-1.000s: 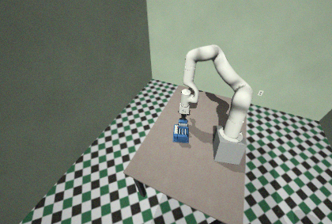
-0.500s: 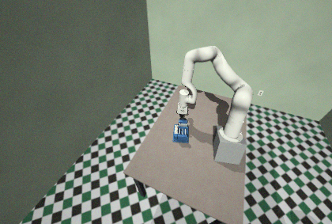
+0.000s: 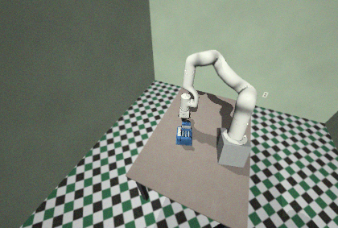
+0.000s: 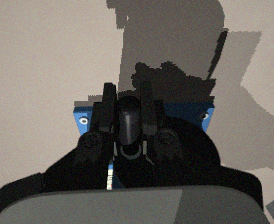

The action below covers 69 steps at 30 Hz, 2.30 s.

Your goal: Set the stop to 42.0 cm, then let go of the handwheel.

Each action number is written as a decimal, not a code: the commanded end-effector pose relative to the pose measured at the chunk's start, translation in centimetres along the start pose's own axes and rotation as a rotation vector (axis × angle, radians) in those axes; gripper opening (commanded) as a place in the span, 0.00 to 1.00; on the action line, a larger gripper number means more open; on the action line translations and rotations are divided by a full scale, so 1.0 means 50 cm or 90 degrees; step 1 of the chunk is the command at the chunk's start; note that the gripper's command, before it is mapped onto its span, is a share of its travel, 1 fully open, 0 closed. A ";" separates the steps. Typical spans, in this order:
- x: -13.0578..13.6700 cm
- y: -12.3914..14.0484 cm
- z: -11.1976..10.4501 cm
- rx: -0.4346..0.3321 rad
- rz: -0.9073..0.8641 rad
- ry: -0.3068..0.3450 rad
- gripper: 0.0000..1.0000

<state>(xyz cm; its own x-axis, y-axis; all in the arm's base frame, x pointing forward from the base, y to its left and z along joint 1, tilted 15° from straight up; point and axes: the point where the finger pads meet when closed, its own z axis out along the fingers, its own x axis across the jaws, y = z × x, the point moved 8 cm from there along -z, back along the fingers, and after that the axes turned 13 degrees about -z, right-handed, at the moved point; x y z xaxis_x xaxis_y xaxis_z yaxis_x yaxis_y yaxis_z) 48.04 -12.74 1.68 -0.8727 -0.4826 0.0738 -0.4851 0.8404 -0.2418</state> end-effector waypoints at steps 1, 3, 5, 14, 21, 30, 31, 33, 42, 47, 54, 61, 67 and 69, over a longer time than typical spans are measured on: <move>0.003 0.000 0.010 0.001 0.000 -0.001 0.06; 0.005 0.001 0.015 0.001 0.000 -0.001 0.06; 0.007 0.001 0.019 0.001 0.000 -0.001 0.06; 0.019 0.004 0.032 0.001 0.000 -0.001 0.06; 0.034 0.008 0.042 0.001 0.000 -0.001 0.06; 0.059 0.013 0.044 0.001 0.000 -0.001 0.06; 0.059 0.013 0.044 0.001 0.000 -0.001 0.06; 0.067 0.015 0.043 0.001 0.000 -0.001 0.06; 0.105 0.024 -0.006 0.001 0.000 -0.001 0.06; 0.104 0.024 -0.024 0.001 0.000 -0.001 0.06; 0.096 0.022 -0.041 0.001 0.000 -0.001 0.06; 0.082 0.019 -0.055 0.001 0.000 -0.001 0.06; 0.074 0.017 -0.060 0.001 0.000 -0.001 0.06; 0.069 0.016 -0.062 0.001 0.000 -0.001 0.06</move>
<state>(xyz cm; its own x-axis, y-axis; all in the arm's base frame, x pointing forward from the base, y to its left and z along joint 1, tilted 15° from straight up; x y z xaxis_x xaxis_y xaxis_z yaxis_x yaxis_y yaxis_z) 44.01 -13.14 4.51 -0.8728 -0.4828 0.0722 -0.4848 0.8400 -0.2437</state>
